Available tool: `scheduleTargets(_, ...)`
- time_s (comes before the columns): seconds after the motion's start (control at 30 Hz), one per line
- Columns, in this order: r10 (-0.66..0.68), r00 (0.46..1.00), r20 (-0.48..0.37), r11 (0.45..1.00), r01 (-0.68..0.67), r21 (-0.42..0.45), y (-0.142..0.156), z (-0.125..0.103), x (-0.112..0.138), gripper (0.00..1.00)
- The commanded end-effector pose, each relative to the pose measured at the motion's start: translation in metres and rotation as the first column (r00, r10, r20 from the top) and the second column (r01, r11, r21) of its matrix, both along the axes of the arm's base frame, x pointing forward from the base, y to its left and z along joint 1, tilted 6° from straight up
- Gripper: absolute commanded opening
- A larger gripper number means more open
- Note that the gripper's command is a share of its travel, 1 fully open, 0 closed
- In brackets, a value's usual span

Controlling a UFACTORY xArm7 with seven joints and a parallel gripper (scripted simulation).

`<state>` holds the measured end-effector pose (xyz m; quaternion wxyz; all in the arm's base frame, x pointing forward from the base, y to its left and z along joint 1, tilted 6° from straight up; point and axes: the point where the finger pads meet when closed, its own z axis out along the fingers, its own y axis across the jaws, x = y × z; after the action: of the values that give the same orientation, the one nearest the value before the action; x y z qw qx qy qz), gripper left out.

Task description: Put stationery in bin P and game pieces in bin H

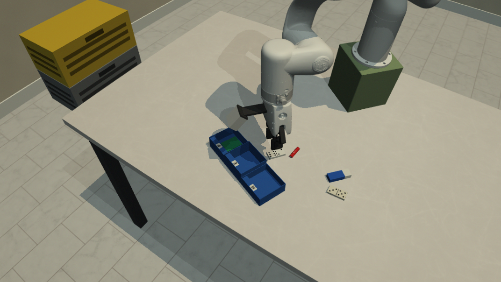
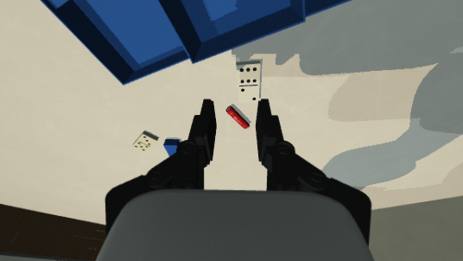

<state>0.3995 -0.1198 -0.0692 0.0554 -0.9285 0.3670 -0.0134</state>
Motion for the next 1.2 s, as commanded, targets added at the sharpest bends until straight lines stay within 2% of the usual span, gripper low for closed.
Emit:
scheduleTargets(0.0,-0.013,1.0,0.004,1.0,0.013,-0.018,0.029,0.006,-0.004,0.38)
scheduleTargets(0.43,-0.013,1.0,0.003,1.0,0.013,-0.017,0.136,0.015,-0.026,0.38)
scheduleTargets(0.5,-0.013,1.0,0.003,1.0,0.013,-0.017,0.136,0.015,-0.026,0.38)
scheduleTargets(0.73,-0.013,1.0,0.003,1.0,0.013,-0.017,0.192,0.02,-0.038,0.38)
scheduleTargets(0.9,-0.013,1.0,0.003,1.0,0.013,-0.017,0.2,0.02,-0.039,0.38)
scheduleTargets(1.17,-0.013,1.0,0.003,1.0,0.013,-0.017,0.195,0.02,-0.038,0.38)
